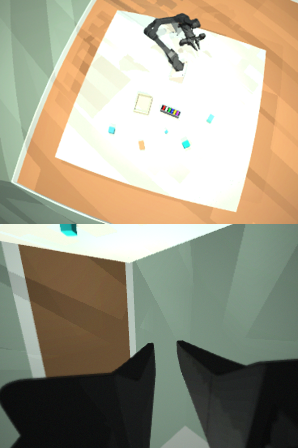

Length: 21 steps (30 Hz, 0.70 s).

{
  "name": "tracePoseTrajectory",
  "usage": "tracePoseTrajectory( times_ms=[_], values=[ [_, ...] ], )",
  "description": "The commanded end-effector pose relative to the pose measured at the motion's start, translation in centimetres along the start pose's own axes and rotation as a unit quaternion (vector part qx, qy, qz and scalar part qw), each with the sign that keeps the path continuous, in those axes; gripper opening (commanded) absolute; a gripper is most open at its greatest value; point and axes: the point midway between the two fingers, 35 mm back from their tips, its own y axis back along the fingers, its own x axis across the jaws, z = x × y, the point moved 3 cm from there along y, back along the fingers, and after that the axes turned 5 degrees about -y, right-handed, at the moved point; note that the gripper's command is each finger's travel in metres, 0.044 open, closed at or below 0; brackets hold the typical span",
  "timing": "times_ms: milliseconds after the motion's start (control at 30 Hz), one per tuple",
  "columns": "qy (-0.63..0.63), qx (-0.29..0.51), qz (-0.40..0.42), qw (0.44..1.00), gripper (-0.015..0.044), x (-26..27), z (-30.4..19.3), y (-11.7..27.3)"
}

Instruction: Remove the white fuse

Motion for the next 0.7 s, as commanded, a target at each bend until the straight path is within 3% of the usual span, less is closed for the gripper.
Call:
tracePoseTrajectory(
  times_ms=[0,133,300,667],
  values=[
    [-0.126,-0.041,0.051,0.990,0.0073,0.2,-1.0,-2.7],
    [-0.278,-0.079,0.119,0.950,0.0073,1.2,-2.1,-6.2],
    [-0.465,-0.106,0.215,0.852,0.0073,3.4,-2.8,-10.7],
    [-0.748,-0.063,0.410,0.518,0.0073,10.5,-2.1,-19.7]
  ],
)
